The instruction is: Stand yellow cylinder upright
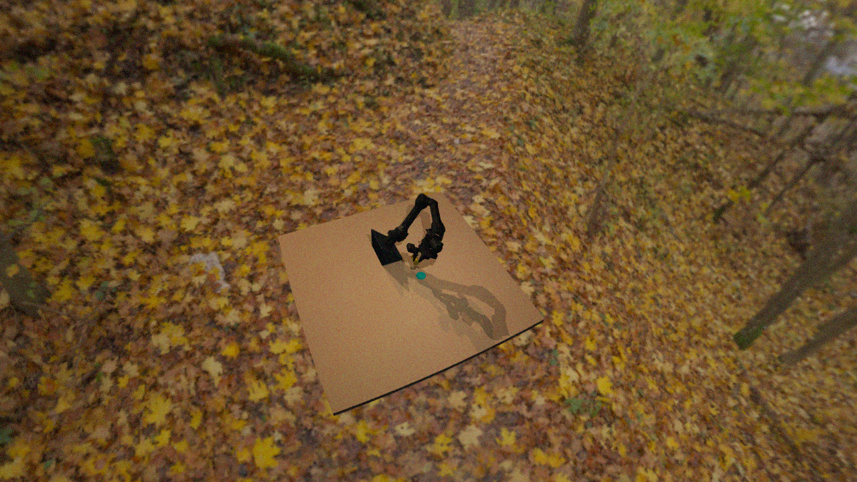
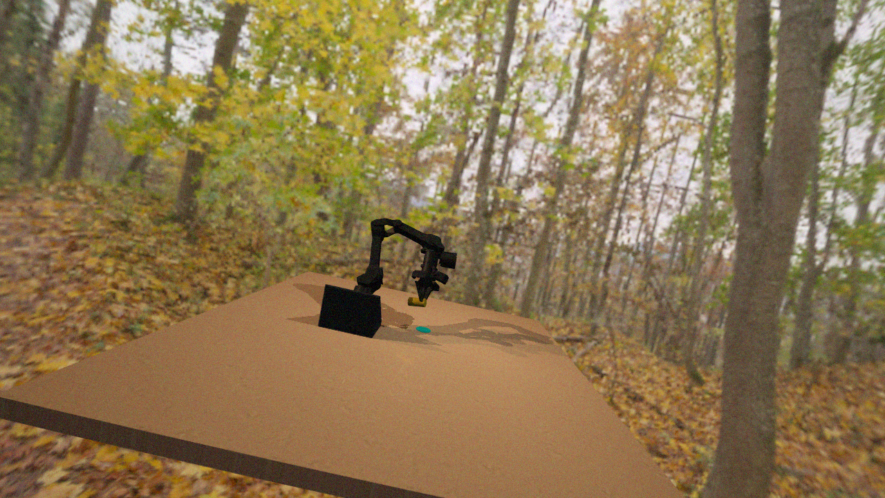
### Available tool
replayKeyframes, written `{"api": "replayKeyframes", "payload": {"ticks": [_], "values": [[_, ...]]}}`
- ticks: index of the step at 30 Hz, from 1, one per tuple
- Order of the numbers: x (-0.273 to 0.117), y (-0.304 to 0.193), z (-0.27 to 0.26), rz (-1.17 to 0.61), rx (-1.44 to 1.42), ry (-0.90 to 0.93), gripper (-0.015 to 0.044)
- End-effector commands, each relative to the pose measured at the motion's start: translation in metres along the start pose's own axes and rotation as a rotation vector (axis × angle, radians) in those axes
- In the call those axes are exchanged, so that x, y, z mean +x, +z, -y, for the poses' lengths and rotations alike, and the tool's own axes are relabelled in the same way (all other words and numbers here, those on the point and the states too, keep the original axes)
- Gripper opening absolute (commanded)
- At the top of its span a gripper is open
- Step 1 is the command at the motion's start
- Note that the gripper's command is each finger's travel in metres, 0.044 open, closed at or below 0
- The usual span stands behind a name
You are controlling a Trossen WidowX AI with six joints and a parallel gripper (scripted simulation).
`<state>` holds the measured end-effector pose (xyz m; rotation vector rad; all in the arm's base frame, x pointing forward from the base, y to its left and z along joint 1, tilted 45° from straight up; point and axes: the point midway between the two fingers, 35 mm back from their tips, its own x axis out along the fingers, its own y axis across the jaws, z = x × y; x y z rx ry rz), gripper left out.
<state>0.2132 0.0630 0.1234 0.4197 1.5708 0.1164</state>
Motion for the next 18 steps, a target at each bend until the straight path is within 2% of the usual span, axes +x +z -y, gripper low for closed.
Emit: {"api": "replayKeyframes", "payload": {"ticks": [1, 18], "values": [[0.0022, -0.0017, 0.0017, 0.012, 0.001, -0.018, 0.0105], [0.0062, -0.0029, 0.0034, 0.088, -0.006, -0.085, 0.0105]]}}
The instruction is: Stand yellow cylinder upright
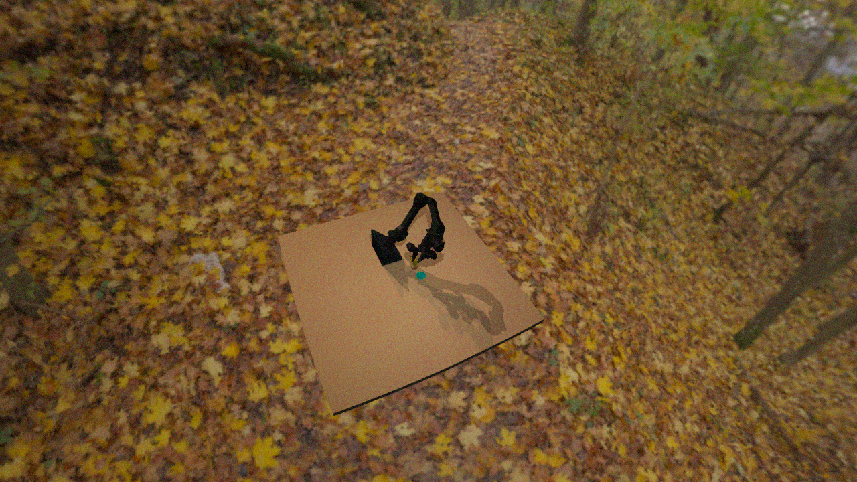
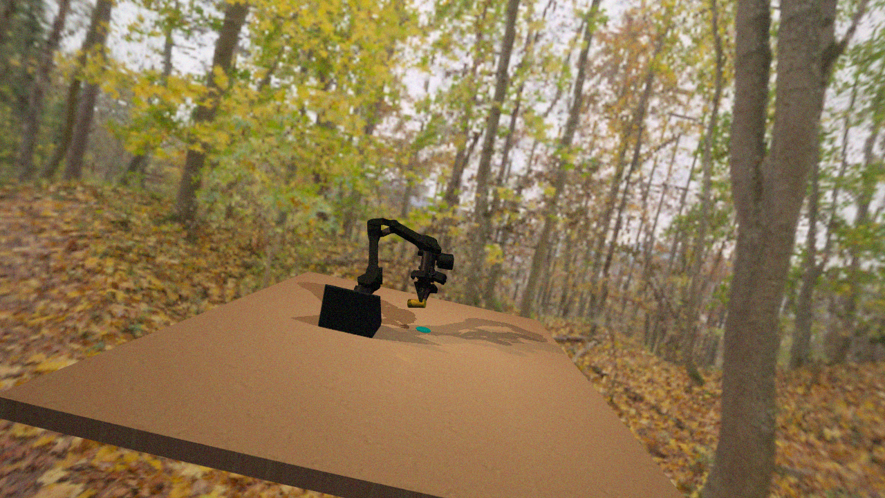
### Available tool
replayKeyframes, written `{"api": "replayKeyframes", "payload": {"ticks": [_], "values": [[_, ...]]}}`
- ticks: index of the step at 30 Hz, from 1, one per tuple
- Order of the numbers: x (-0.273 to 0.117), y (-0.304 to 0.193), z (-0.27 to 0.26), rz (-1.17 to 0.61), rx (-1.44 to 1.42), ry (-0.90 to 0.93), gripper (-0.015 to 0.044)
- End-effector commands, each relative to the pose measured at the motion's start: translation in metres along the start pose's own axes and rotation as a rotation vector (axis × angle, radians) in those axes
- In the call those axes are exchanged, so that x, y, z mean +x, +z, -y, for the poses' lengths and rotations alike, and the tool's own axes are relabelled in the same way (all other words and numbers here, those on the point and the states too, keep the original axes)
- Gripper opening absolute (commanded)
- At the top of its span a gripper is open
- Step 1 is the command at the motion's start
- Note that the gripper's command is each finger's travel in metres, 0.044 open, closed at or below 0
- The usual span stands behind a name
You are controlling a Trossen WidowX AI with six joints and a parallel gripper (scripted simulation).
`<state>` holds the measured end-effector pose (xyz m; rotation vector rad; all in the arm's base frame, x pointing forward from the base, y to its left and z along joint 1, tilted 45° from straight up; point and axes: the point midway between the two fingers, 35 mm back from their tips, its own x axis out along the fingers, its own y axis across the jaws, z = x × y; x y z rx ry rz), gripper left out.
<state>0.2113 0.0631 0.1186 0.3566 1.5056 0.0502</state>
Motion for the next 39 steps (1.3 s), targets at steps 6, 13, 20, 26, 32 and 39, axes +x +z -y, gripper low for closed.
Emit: {"api": "replayKeyframes", "payload": {"ticks": [6, 13, 20, 26, 32, 39], "values": [[0.0028, -0.0017, 0.0018, 0.039, 0.001, -0.033, 0.0105], [0.0038, -0.0017, 0.0022, 0.074, 0.0, -0.055, 0.0105], [0.0046, -0.0017, 0.0025, 0.111, 0.001, -0.074, 0.0105], [0.0052, -0.0014, 0.0026, 0.144, 0.002, -0.09, 0.0105], [0.0055, -0.0011, 0.0026, 0.178, 0.004, -0.103, 0.0105], [0.0057, -0.0007, 0.0025, 0.218, 0.007, -0.116, 0.0105]]}}
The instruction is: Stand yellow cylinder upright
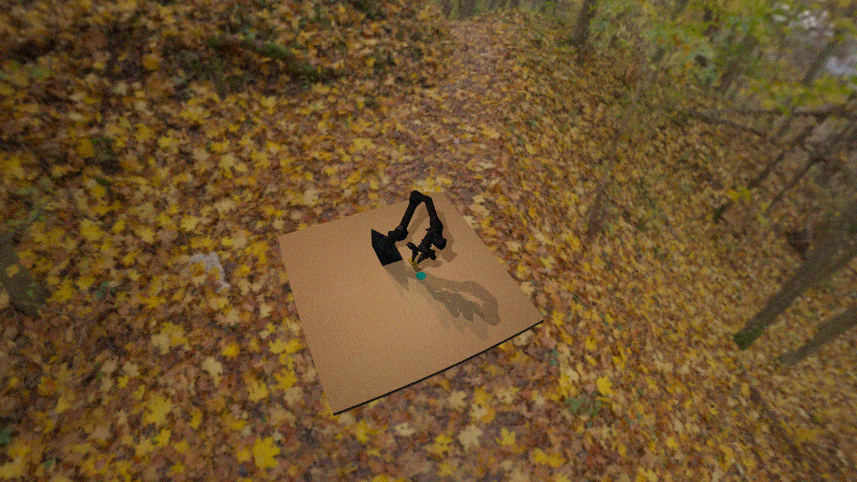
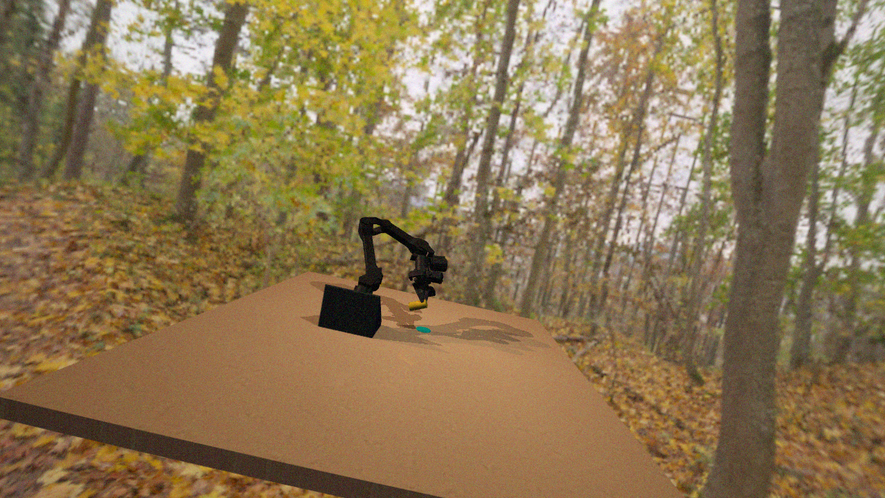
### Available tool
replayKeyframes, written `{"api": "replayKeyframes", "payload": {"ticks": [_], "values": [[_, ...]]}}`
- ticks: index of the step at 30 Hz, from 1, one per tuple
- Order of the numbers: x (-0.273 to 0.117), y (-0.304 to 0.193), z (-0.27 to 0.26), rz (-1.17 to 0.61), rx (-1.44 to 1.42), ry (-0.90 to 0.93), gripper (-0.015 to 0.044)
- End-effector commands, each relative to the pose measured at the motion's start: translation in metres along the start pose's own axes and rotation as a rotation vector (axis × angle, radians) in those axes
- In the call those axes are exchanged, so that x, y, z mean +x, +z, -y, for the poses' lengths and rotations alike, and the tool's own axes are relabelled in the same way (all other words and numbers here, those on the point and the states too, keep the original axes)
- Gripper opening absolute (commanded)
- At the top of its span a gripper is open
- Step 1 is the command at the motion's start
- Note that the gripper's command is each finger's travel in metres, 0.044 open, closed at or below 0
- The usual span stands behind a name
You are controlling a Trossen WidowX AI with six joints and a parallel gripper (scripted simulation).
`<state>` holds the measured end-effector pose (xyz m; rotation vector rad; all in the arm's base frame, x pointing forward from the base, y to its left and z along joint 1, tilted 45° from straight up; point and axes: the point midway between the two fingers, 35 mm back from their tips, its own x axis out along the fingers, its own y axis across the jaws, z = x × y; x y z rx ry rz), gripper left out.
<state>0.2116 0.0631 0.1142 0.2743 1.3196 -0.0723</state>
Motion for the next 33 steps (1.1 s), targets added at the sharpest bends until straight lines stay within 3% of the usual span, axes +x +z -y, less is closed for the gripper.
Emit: {"api": "replayKeyframes", "payload": {"ticks": [1, 33], "values": [[0.0013, -0.0011, 0.0013, 0.018, 0.004, -0.011, 0.0105], [-0.0004, 0.0021, -0.0007, 0.21, 0.039, -0.041, 0.0105]]}}
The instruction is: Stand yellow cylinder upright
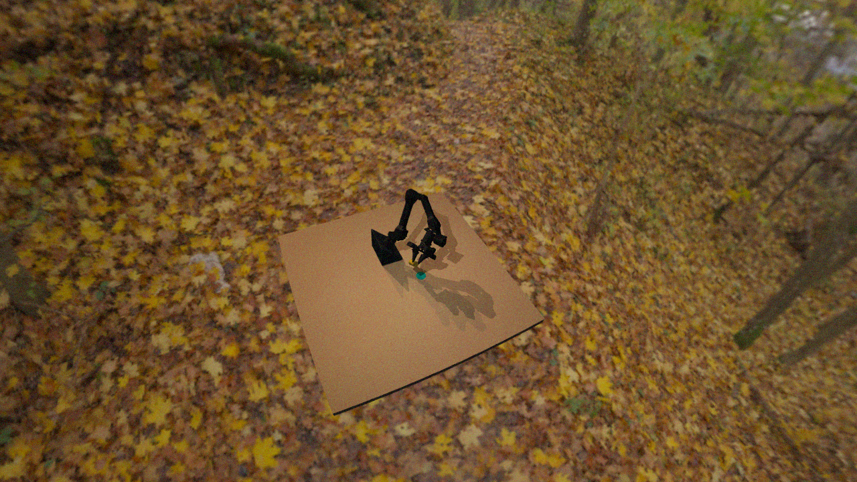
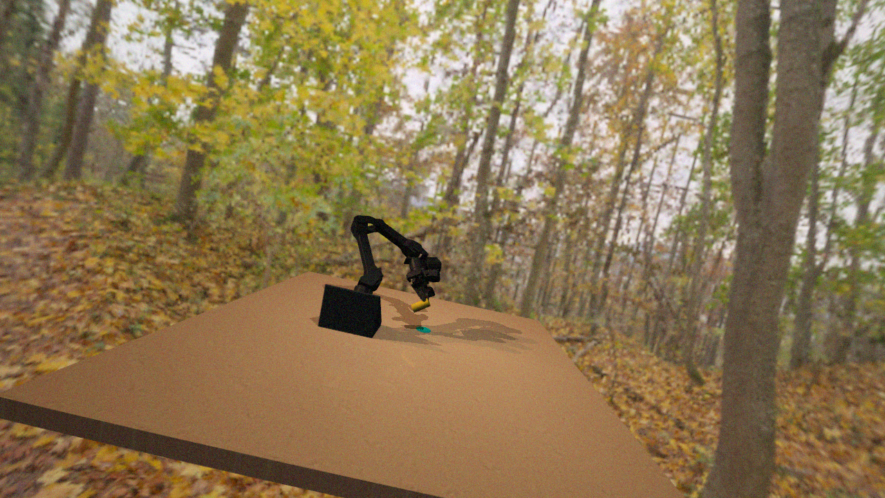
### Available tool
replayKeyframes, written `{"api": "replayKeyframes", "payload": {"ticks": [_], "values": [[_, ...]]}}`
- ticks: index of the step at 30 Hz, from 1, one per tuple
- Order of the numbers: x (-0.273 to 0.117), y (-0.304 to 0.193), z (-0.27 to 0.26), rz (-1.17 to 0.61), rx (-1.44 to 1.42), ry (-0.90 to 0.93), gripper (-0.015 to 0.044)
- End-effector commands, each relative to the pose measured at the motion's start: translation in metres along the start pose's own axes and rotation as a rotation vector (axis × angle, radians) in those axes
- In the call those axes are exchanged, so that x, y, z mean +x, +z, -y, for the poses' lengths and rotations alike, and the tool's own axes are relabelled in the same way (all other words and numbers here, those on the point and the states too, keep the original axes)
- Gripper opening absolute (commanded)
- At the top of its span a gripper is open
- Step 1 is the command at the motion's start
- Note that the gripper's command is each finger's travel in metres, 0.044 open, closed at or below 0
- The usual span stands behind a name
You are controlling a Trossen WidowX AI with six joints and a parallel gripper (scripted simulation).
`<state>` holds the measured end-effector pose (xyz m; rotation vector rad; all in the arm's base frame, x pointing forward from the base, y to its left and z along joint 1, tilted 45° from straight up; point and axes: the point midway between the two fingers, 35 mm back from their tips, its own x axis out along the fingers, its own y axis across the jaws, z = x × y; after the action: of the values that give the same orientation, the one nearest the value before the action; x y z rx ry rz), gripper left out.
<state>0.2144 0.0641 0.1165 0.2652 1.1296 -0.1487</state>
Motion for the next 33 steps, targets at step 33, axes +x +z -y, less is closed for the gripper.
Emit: {"api": "replayKeyframes", "payload": {"ticks": [33], "values": [[-0.0046, 0.0037, -0.0025, 0.215, 0.075, 0.011, 0.0105]]}}
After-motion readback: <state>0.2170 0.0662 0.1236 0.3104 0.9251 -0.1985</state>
